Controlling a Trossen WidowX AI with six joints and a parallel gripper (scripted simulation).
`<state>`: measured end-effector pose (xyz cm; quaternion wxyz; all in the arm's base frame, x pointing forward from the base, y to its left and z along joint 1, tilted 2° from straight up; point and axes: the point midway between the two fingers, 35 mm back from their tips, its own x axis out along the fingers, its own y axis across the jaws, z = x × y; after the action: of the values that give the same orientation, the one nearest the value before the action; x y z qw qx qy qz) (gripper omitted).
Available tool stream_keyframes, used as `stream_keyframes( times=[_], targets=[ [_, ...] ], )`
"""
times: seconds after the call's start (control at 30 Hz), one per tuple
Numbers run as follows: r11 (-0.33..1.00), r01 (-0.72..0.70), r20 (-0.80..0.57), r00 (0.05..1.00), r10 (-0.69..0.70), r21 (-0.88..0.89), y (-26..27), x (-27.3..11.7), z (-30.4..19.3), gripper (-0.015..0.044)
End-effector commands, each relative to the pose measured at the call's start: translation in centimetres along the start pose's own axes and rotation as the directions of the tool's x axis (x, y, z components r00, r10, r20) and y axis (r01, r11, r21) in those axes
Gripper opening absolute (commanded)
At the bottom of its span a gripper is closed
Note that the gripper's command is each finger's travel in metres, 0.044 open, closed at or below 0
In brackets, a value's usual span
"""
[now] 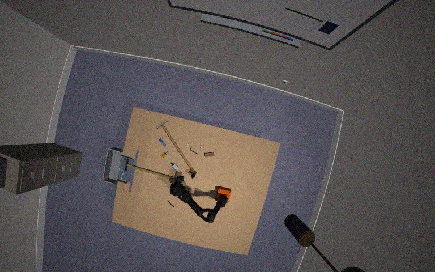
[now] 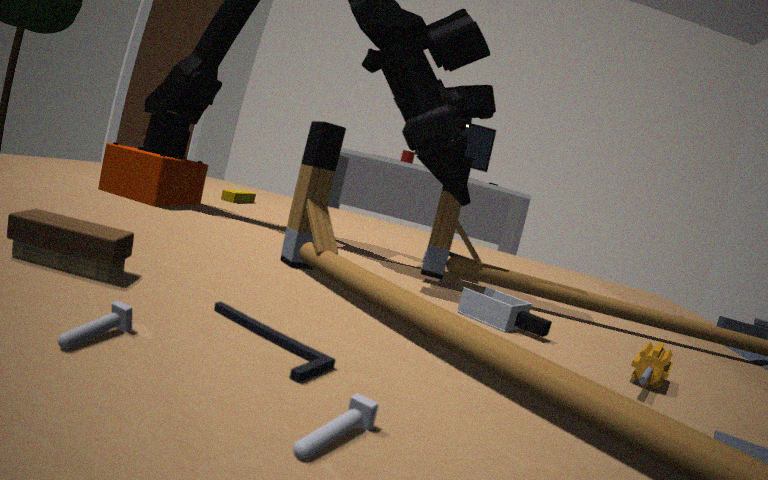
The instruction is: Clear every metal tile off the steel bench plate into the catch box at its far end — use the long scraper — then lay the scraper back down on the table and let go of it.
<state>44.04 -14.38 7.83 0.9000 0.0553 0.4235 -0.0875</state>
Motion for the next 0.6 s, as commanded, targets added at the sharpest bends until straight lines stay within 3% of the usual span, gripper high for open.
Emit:
stream_keyframes(
  times=[0.0, 0.57],
  targets=[
    [1.0, 0.001, 0.023, 1.0, 0.0, -0.002, -0.1, -0.9, 0.2, 0.0],
    [1.0, 0.001, 0.023, 1.0, -0.001, -0.002, -0.1, -2.2, -1.6, 0.0]
  ],
)
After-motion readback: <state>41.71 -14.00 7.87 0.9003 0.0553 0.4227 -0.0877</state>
